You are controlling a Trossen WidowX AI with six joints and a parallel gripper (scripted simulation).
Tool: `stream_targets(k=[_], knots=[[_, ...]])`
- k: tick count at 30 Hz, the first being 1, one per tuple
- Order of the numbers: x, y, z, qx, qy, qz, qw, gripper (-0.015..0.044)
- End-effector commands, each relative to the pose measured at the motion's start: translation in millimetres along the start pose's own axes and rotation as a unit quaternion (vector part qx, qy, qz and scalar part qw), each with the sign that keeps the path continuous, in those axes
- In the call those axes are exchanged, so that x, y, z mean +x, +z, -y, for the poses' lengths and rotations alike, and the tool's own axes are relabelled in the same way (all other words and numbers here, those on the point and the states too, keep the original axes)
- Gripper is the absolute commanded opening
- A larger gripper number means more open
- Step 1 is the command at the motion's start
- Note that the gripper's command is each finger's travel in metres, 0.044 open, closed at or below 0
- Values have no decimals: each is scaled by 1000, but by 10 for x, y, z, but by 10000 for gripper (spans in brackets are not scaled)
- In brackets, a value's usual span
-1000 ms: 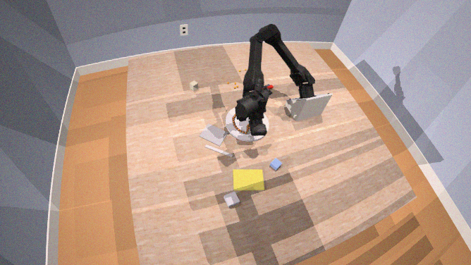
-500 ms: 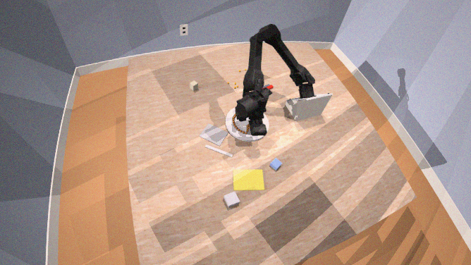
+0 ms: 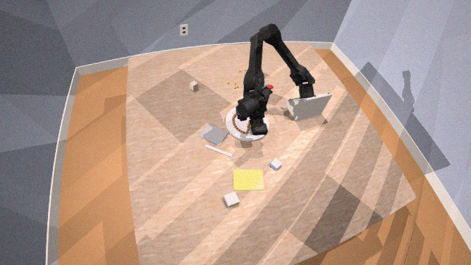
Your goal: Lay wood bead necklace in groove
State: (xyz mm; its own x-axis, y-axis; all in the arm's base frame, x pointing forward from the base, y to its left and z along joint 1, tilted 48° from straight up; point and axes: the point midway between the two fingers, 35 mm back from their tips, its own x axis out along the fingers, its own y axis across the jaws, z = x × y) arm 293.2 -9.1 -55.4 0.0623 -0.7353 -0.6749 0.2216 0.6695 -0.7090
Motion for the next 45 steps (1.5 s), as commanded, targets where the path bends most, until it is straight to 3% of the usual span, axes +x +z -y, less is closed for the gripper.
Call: stream_targets(k=[1,45], knots=[[-96,1,-9,0,1,1,1000,0],[79,-147,-194,0,1,1,1000,0]])
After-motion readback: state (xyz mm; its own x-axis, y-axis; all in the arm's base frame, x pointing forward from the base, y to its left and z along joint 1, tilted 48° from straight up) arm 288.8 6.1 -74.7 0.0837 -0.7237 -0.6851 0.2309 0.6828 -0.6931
